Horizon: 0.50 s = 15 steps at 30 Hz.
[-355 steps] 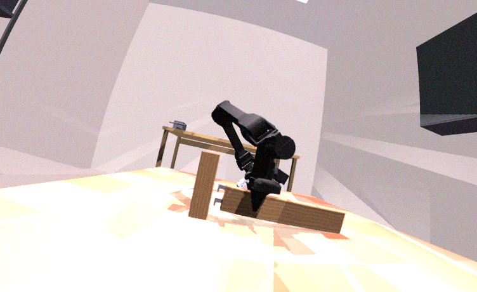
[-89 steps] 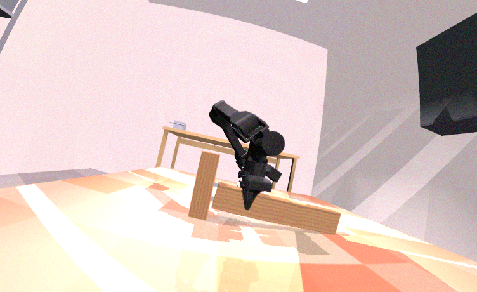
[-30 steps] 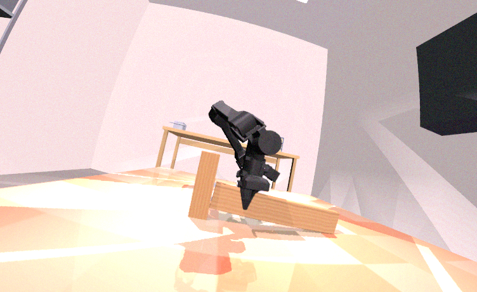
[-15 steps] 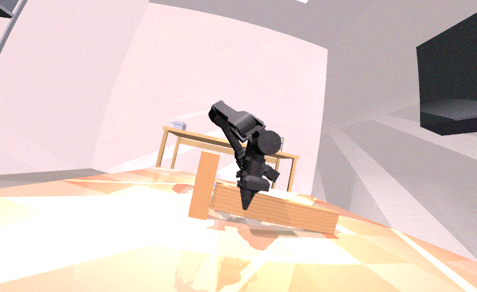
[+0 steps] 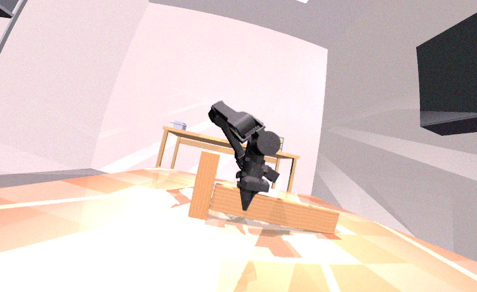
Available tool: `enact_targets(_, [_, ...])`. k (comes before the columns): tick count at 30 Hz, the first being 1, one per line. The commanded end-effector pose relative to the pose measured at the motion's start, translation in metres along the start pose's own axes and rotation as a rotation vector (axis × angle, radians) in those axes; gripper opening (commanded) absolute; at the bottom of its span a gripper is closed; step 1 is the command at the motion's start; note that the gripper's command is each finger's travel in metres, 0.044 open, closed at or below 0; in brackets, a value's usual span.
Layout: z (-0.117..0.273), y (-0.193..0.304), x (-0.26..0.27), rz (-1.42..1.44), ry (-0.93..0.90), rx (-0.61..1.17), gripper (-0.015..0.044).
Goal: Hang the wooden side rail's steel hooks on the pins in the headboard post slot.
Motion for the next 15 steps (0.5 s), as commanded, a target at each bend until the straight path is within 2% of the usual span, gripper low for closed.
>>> enact_targets(1, [0.0008, 0.0004, -0.0011, -0.001, 0.008, 0.002, 0.0000])
enact_targets(15, [-0.0015, 0.0005, -0.0011, -0.002, 0.008, 0.002, 0.0000])
Point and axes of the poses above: the point midway between the two fingers, 35 mm back from their tips, its own z axis back along the fingers, its own x axis across the jaws, y = z × x, the point moved 4 cm from there along z, back along the fingers, and after that the axes turned 10 degrees about -z, right-handed, at the moved point
